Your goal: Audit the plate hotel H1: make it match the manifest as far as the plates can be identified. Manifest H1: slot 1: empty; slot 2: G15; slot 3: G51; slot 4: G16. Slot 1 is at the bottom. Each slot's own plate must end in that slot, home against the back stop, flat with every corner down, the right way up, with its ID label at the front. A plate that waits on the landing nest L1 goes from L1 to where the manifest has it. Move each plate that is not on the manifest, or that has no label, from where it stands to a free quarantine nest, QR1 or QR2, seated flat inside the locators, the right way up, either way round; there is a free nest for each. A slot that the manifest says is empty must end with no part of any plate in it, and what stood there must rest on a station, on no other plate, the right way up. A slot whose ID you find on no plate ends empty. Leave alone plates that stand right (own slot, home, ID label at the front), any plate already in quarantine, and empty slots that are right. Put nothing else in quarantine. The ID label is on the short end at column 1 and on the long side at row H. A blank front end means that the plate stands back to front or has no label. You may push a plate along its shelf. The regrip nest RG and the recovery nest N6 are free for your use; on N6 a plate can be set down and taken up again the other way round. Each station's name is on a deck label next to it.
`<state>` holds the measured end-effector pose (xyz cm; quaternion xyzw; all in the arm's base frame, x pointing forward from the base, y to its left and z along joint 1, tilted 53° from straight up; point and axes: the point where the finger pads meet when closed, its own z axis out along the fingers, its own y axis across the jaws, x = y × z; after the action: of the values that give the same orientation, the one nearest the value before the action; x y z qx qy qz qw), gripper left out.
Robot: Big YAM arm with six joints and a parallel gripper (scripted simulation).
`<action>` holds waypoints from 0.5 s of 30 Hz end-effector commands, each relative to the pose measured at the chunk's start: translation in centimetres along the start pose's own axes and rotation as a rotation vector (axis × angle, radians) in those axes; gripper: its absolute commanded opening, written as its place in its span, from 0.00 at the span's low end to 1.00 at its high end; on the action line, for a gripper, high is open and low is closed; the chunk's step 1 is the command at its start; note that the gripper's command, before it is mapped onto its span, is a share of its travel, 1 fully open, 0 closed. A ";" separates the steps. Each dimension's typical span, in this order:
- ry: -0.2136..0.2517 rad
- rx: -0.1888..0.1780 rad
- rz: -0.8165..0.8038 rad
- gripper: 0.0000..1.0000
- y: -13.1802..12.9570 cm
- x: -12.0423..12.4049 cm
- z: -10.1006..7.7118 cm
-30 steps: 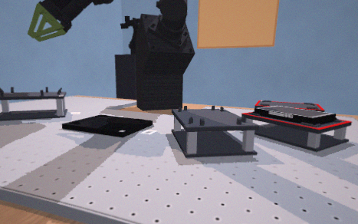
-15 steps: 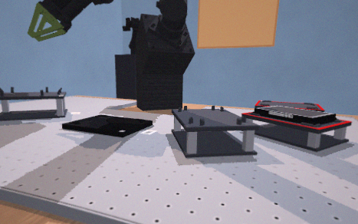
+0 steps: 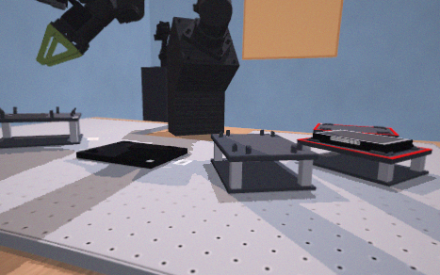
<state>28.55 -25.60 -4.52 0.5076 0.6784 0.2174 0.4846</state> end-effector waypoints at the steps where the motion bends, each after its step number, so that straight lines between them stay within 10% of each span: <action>1: -0.006 -0.014 0.017 1.00 0.3 0.4 0.8; 15: -0.011 -0.013 0.019 1.00 0.5 -0.7 2.3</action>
<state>30.17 -25.79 -5.35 0.5118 0.6737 0.2232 0.4841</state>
